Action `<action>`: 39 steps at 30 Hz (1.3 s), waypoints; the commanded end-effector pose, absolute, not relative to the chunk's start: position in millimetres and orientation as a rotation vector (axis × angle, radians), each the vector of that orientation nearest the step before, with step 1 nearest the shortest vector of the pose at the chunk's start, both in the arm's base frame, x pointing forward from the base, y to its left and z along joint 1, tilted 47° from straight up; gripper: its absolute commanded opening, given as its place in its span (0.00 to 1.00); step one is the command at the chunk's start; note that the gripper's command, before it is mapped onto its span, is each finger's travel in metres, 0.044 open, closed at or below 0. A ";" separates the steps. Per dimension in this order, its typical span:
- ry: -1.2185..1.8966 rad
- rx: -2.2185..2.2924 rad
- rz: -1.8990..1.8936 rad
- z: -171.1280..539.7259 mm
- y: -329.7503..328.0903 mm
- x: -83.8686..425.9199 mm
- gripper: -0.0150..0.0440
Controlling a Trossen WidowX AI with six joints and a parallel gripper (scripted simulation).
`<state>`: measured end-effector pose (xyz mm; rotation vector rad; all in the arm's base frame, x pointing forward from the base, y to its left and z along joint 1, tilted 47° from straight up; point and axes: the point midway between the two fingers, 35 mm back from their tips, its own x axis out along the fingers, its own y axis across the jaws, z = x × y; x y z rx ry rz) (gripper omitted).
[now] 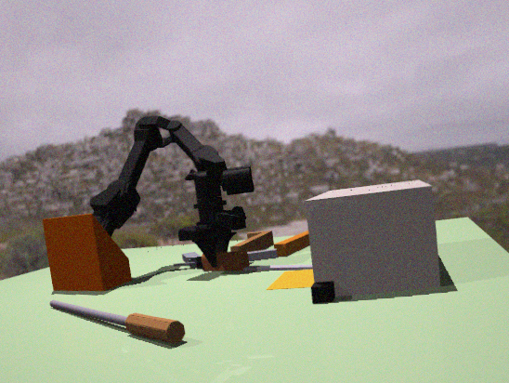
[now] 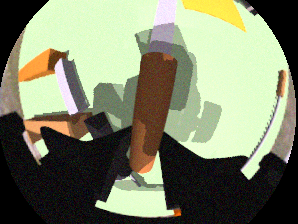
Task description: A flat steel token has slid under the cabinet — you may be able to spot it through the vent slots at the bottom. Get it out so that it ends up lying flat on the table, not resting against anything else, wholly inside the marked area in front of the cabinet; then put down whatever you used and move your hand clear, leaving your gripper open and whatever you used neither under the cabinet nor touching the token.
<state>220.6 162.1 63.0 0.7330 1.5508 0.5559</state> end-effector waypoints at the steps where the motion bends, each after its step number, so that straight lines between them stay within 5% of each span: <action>1: 1.553 0.731 0.564 62.9 162.6 226.0 0.25; 39: 1.553 0.727 0.569 59.9 160.4 271.0 0.25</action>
